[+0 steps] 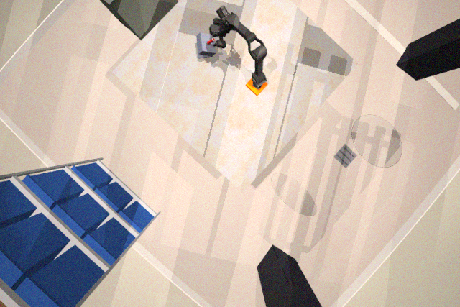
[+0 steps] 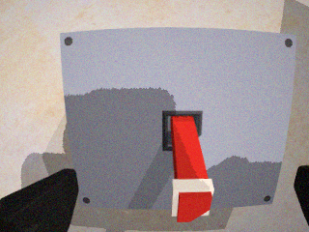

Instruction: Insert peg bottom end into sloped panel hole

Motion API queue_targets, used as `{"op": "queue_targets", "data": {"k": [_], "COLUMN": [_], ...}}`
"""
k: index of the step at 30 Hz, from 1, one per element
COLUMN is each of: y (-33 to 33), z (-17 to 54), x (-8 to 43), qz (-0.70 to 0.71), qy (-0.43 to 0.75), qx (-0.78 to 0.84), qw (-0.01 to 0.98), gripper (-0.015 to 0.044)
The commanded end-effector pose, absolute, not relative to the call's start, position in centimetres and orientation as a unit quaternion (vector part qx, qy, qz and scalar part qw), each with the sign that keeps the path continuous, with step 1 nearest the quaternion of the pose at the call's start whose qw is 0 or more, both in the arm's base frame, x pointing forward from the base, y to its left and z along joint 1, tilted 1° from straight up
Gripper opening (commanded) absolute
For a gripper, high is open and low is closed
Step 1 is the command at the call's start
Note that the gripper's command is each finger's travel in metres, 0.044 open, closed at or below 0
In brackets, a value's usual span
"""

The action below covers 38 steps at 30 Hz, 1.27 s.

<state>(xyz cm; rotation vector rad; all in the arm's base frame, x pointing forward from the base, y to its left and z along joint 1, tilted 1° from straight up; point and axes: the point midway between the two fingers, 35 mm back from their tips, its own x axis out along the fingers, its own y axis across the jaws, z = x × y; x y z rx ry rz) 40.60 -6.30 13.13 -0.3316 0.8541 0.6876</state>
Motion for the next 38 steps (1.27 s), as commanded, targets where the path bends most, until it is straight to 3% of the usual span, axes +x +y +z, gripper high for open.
{"op": "queue_targets", "data": {"k": [1, 38], "y": [-6.8, -9.5], "z": [14.2, 18.3], "x": [40.3, 37.1], "qz": [0.325, 0.323], "qy": [0.399, 0.402], "qx": [-0.160, -0.159], "qw": [0.842, 0.842], "gripper": [0.0440, 0.0440]}}
